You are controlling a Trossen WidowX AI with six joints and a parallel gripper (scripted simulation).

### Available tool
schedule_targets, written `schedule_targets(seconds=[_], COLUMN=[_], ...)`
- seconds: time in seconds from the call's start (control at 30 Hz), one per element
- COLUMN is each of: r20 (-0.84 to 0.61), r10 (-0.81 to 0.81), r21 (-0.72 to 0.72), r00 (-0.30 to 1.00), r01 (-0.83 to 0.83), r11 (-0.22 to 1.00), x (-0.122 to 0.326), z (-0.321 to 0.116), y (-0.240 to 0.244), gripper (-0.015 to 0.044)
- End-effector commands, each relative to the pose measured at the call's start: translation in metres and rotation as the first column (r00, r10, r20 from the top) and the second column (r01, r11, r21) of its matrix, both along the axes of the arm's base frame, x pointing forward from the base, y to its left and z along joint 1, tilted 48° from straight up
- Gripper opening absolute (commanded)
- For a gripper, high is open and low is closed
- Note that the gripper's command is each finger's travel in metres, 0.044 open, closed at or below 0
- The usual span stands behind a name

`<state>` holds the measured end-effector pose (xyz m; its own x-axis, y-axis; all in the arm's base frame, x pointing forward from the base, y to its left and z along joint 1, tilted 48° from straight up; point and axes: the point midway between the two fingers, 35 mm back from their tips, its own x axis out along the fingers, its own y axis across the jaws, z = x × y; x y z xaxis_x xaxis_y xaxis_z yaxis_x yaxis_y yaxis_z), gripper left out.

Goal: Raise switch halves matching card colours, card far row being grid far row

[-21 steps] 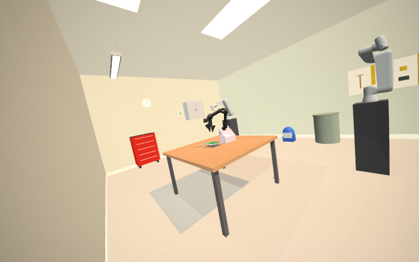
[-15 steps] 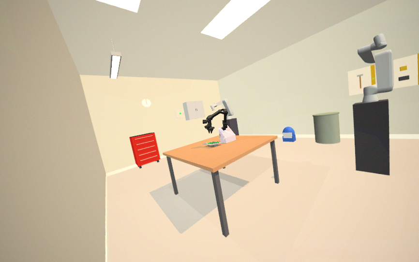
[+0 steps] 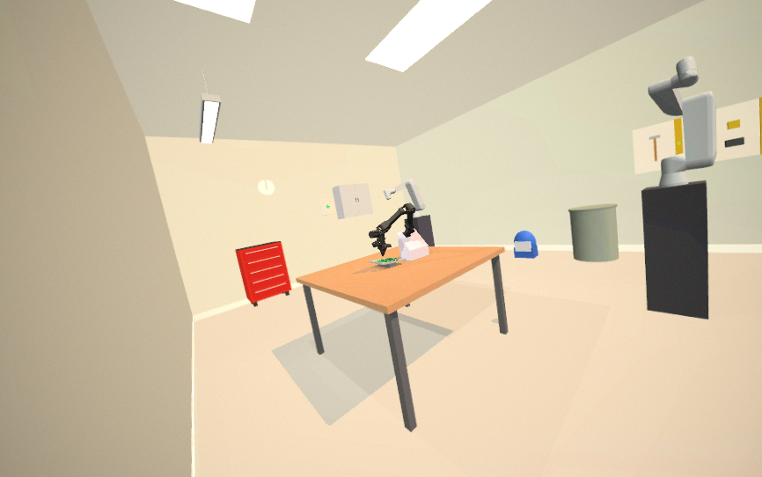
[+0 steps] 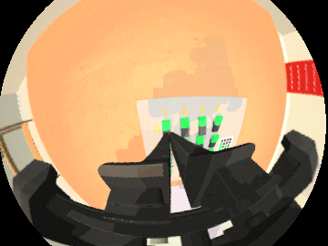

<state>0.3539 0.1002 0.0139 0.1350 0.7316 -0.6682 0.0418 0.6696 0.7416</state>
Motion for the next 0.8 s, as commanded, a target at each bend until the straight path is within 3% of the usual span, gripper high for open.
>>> schedule_targets(seconds=[0.0, 0.77], r20=[-0.017, -0.017], r10=[0.007, 0.007], r21=[0.001, 0.002], r00=[1.0, 1.0], r01=[-0.007, -0.007], r11=[1.0, 1.0], x=[-0.001, 0.003], z=[-0.008, -0.024], y=[0.009, 0.027], gripper=[0.0, 0.0])
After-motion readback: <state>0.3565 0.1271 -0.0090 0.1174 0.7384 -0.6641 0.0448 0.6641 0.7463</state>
